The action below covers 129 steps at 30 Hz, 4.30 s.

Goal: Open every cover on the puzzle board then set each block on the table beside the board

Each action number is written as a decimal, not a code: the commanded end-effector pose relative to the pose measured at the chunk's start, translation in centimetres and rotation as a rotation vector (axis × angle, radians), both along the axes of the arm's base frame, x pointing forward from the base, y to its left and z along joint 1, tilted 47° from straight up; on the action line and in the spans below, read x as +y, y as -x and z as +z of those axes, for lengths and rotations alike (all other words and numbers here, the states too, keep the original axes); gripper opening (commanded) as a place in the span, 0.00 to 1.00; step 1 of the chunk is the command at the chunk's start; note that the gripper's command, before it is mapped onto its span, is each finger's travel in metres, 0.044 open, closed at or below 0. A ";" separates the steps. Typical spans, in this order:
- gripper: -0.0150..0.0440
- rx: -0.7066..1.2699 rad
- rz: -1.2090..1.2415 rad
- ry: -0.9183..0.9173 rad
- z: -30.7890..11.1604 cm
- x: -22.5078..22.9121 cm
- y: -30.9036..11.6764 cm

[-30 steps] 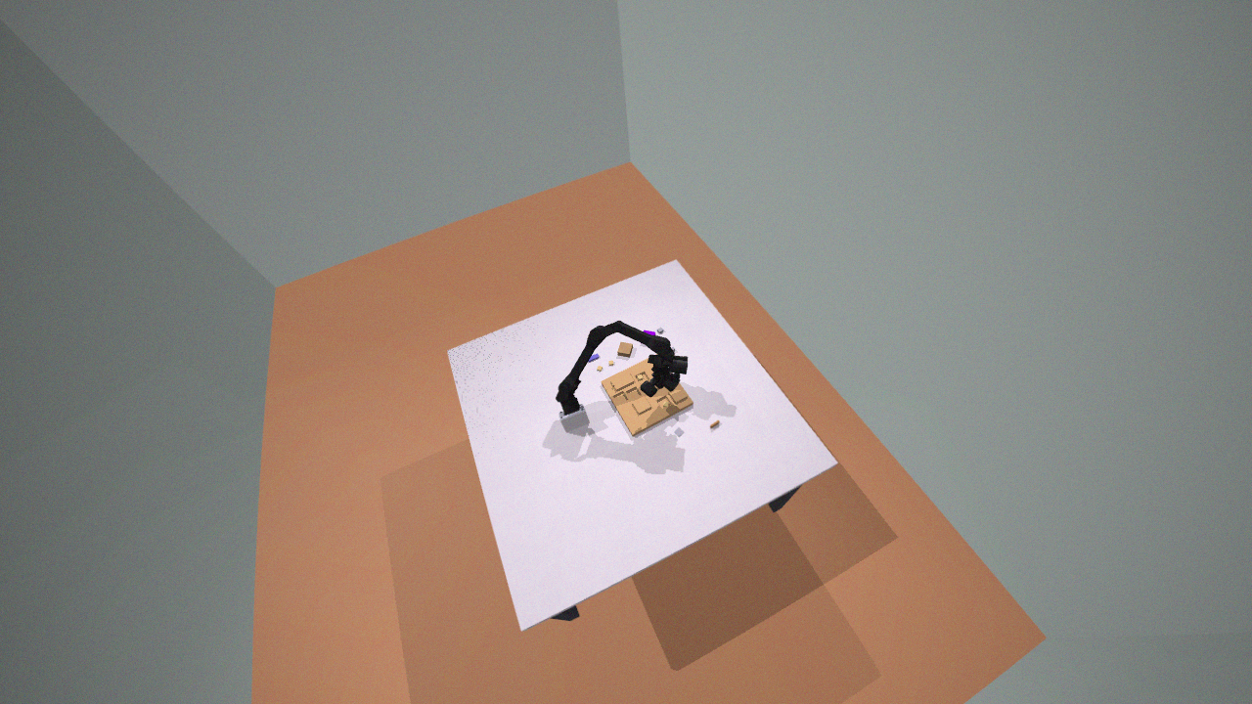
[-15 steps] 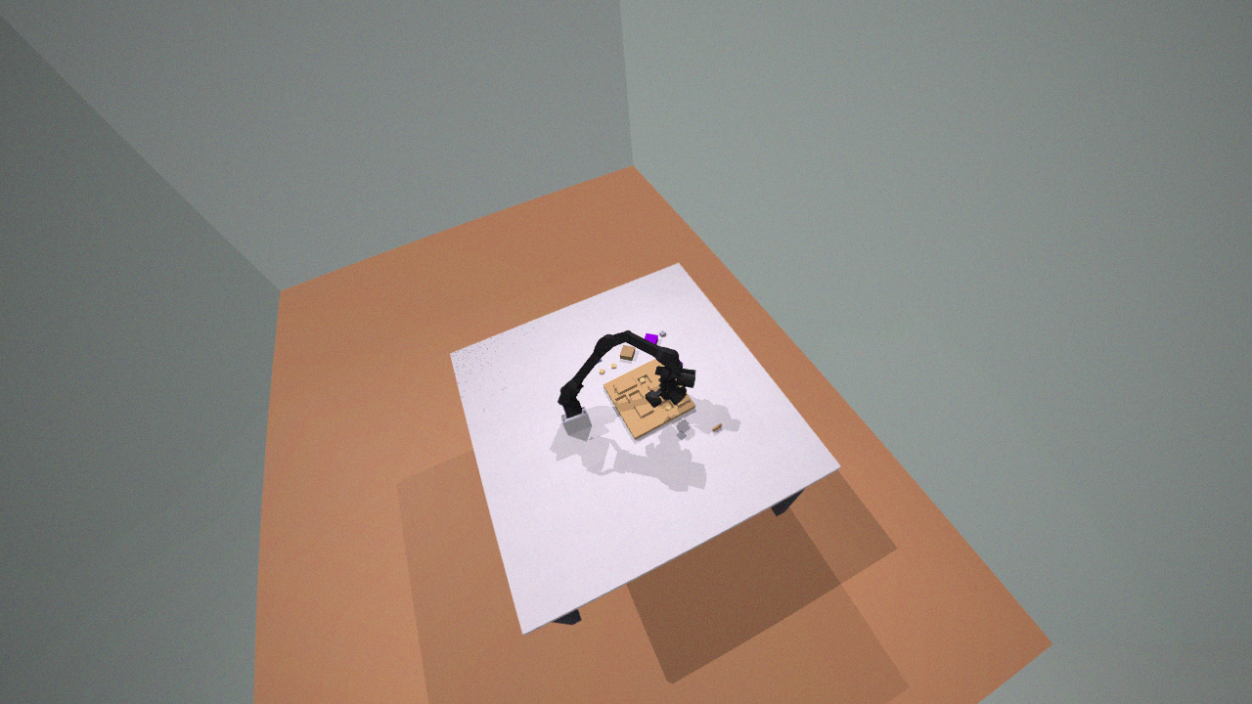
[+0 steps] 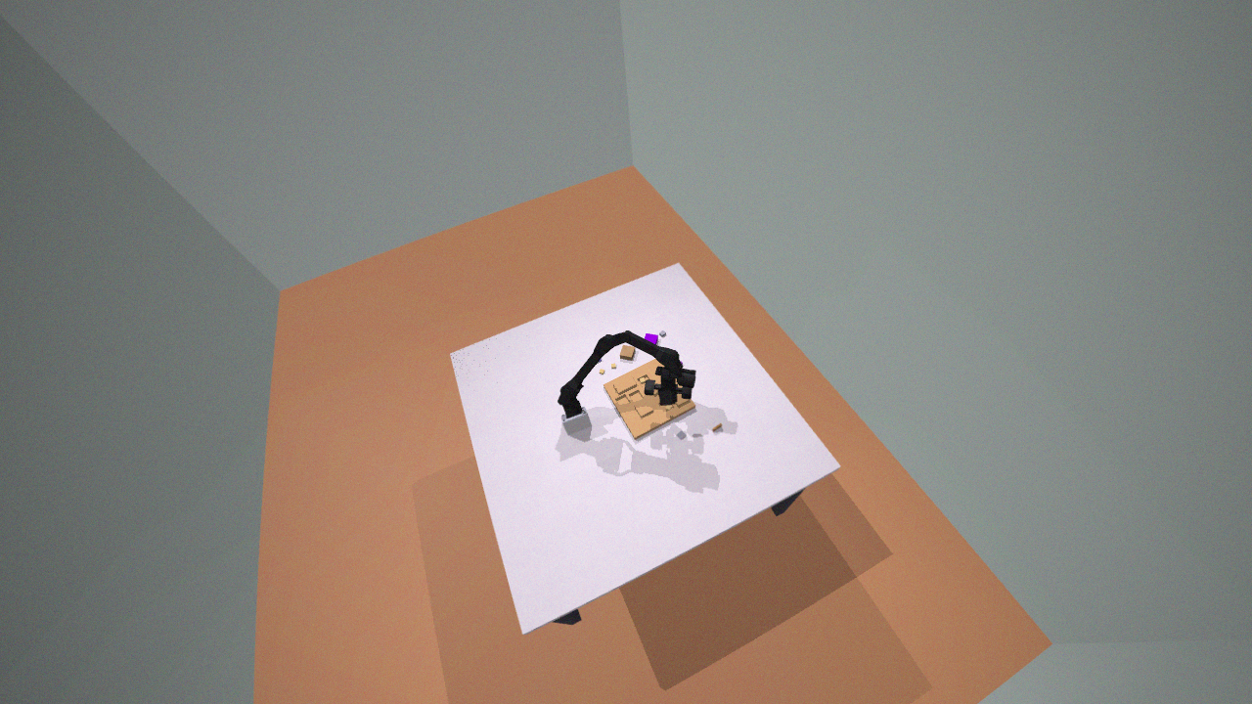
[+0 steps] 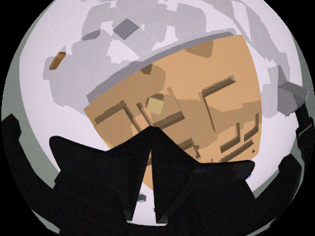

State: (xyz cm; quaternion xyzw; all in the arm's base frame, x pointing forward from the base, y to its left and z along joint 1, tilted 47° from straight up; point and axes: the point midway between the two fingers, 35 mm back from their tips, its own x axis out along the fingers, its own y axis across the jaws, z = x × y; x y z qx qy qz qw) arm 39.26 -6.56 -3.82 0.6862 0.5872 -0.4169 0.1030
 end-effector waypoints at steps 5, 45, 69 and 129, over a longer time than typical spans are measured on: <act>0.25 0.094 -0.089 0.010 -0.1 -0.2 0.0; 0.25 0.094 -0.089 0.008 -4.4 4.3 0.4; 0.25 0.095 -0.089 0.007 -4.1 5.0 1.1; 0.50 -0.405 0.393 -0.020 -2.4 3.1 0.9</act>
